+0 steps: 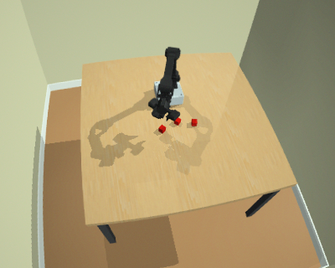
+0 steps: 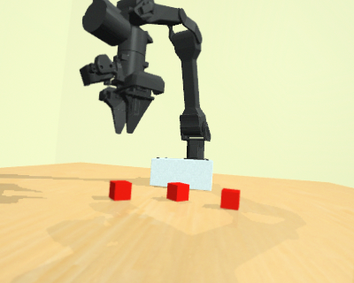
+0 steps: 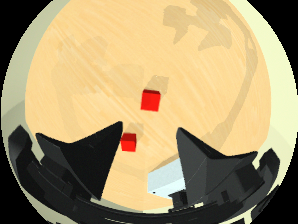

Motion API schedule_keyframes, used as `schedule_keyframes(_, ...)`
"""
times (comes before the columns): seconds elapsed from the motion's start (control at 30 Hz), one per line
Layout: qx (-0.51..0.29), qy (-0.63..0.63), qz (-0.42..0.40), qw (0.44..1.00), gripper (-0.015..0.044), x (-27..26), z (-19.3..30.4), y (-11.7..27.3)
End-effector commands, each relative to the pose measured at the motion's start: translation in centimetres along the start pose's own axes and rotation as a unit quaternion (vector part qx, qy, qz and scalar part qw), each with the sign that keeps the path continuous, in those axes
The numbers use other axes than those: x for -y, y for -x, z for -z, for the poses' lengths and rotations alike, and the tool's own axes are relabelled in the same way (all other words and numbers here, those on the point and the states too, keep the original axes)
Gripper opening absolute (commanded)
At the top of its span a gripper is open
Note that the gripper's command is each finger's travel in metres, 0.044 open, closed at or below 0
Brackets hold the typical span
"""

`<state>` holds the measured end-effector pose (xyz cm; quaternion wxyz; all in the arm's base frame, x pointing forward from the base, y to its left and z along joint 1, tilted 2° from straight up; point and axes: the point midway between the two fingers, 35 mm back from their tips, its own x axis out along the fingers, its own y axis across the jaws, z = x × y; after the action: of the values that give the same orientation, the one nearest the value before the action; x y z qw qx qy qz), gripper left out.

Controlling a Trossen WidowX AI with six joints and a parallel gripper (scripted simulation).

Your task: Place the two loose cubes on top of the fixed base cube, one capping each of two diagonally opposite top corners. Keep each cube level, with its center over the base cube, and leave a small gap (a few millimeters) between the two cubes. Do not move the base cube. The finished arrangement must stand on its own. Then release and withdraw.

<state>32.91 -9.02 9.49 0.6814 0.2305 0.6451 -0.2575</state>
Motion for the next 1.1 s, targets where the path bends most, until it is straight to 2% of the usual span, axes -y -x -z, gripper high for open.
schedule_keyframes(0.0, -0.007, -0.009, -0.001, 1.000, 0.0265, 0.0, 0.2, -0.9)
schedule_keyframes(0.2, -0.007, -0.009, 0.000, 1.000, 0.0265, 0.1, 0.3, -6.3)
schedule_keyframes(1.07, -0.007, -0.009, 0.000, 1.000, 0.0265, 0.1, 0.4, -10.0)
